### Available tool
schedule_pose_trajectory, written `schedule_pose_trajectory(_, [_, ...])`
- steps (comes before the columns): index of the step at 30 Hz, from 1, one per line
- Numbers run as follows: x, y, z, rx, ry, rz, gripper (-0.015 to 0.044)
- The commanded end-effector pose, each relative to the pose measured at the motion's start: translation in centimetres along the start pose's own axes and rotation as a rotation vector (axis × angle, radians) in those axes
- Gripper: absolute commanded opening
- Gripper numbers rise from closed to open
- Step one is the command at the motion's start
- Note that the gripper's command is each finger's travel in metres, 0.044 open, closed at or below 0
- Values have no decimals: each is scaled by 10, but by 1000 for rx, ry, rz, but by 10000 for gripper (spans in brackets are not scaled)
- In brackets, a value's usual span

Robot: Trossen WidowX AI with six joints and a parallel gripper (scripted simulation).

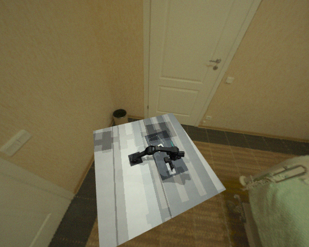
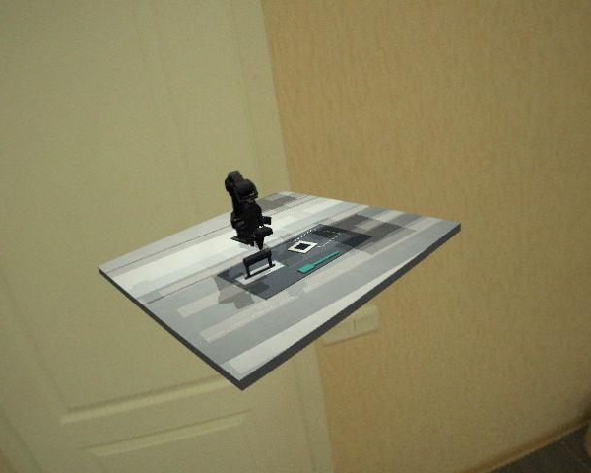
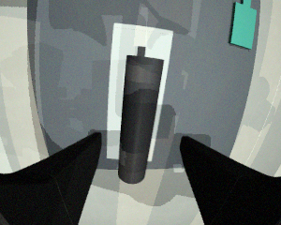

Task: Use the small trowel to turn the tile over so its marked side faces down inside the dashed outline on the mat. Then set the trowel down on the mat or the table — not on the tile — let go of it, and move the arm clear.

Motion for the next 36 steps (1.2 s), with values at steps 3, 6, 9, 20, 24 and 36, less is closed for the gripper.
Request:
schedule_pose_trajectory(3, [4, 1, -1, -10, -4, 26, 270])
schedule_pose_trajectory(6, [6, 1, -1, -10, -4, 42, 270])
schedule_pose_trajectory(9, [6, 1, 0, -10, -4, 42, 270])
schedule_pose_trajectory(20, [7, 1, 18, -10, -3, 43, 270])
schedule_pose_trajectory(24, [7, 1, 24, -10, -3, 43, 270])
schedule_pose_trajectory(36, [6, 2, 43, -10, -3, 42, 270])
Point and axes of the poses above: the point midway between the two fingers, 35 mm back from their tips, its own z axis out along the fingers, its own y axis across the jaws, x = y × z, the point moved 3 cm from there along -z, back along the fingers, and after that the axes turned 6 degrees about -z, right-handed, at the moved point
